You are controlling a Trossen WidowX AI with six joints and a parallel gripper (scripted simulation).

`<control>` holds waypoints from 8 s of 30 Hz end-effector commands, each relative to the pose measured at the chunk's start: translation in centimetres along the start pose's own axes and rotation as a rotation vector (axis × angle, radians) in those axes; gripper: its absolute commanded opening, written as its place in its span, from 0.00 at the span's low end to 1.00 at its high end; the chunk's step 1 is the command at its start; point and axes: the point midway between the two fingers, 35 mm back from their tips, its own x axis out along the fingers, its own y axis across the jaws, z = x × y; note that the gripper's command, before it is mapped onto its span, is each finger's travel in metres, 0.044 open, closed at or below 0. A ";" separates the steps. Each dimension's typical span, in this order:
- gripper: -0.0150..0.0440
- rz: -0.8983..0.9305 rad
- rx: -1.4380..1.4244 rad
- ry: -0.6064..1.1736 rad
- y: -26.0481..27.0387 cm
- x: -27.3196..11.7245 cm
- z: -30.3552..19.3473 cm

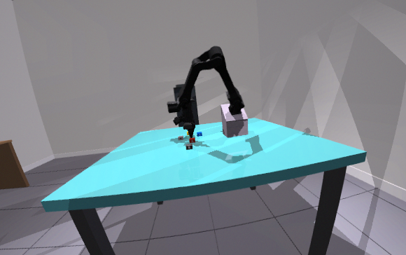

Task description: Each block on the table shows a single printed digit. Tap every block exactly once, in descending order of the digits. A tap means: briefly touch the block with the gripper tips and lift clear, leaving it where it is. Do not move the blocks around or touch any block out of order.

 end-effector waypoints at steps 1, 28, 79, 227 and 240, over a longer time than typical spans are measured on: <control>0.29 0.001 -0.004 -0.013 0.0 -2.2 0.2; 0.29 -0.005 -0.007 -0.016 -6.1 -10.6 6.9; 0.29 -0.002 -0.007 -0.017 -6.7 -2.4 7.5; 0.29 0.008 -0.005 -0.014 11.7 0.7 2.4; 0.29 0.007 -0.005 -0.014 11.7 -2.3 2.4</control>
